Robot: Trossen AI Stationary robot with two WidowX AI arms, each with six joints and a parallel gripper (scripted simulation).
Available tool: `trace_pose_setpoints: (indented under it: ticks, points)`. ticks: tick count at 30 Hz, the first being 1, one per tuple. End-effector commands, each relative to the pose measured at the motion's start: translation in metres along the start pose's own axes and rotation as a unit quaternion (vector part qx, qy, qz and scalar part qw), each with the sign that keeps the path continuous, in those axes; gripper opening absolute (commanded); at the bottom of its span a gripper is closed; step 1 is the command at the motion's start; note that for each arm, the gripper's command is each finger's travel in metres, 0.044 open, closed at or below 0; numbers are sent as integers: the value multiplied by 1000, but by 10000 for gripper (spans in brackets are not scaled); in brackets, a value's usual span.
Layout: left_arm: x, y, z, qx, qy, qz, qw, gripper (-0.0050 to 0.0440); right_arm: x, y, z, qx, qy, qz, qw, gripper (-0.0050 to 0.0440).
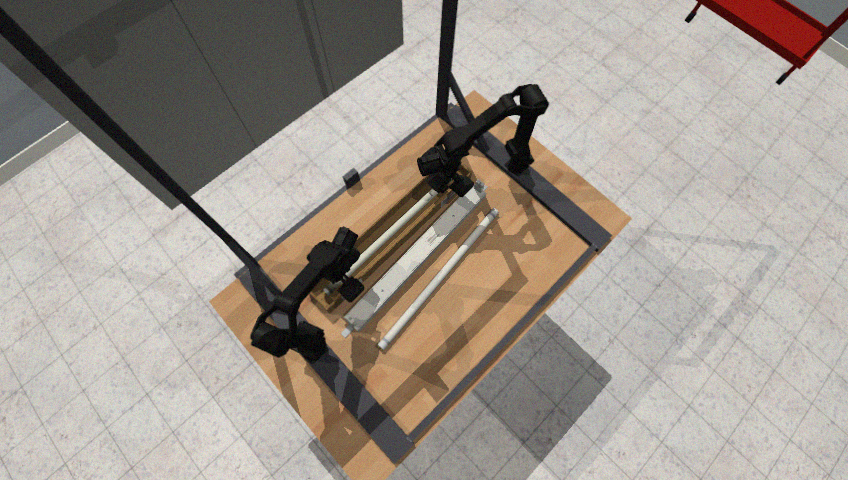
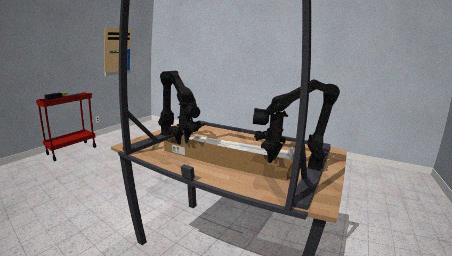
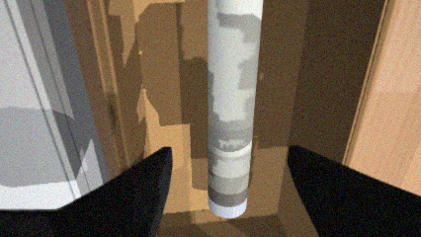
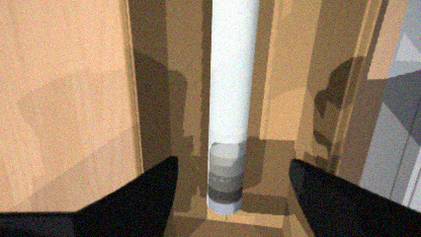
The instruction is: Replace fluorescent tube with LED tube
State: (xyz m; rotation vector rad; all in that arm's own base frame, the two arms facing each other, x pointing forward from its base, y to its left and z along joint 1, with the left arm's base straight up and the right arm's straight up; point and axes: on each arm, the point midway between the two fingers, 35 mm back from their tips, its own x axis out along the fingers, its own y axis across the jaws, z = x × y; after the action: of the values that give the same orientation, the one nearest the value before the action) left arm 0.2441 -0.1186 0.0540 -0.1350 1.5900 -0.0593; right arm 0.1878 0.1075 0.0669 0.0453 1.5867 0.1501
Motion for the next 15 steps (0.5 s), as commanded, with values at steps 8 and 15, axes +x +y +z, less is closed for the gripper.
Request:
trace_pose_setpoints:
  ticks: [8,15]
  points:
    - [-56,7,14,0,-39,-1,999,230,-33,-5,13,2,-31,0,1000,230]
    - [-51,86,30,-18,-70,79,994,230,-45,-58,41,10,-83,-47,995,230]
